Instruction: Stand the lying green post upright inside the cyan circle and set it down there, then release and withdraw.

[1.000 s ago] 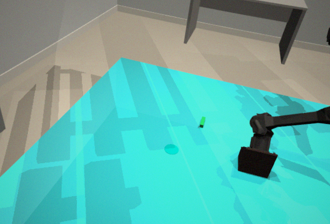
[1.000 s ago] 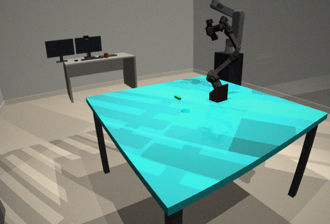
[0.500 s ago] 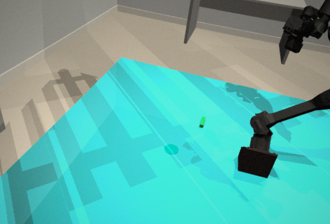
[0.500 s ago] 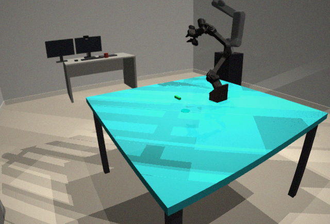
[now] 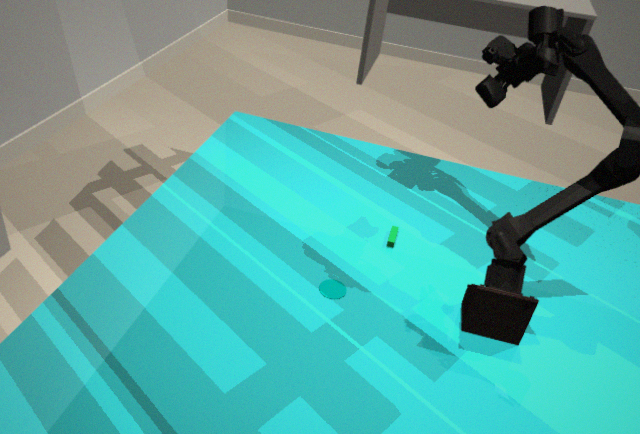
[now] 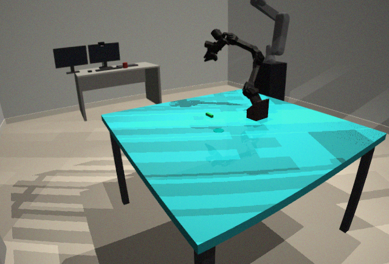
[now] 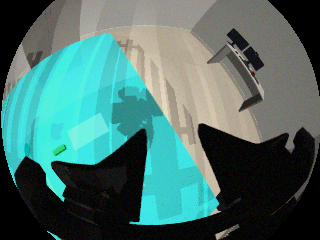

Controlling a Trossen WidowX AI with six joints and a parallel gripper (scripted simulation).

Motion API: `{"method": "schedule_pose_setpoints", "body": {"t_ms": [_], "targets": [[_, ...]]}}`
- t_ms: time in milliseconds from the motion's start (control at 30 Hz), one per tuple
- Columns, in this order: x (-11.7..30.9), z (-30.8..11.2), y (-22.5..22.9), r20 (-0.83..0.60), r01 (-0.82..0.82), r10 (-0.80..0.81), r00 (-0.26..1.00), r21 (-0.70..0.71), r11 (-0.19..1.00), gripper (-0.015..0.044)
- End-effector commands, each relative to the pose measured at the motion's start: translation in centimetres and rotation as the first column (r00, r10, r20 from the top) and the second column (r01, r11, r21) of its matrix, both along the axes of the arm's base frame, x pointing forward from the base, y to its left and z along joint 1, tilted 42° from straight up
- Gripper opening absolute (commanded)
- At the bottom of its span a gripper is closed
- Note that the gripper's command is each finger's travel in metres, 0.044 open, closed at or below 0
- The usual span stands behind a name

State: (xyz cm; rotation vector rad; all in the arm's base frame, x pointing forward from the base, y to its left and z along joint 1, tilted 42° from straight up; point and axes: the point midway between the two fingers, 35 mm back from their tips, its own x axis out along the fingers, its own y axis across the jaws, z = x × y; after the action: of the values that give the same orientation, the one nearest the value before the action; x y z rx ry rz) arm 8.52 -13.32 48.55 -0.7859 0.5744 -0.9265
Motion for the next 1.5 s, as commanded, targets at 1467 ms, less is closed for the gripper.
{"method": "schedule_pose_setpoints", "body": {"t_ms": [1467], "targets": [[15.5,-28.1,3.1,0.142,0.305,-0.846,0.514,0.892,0.334,0.0233]]}}
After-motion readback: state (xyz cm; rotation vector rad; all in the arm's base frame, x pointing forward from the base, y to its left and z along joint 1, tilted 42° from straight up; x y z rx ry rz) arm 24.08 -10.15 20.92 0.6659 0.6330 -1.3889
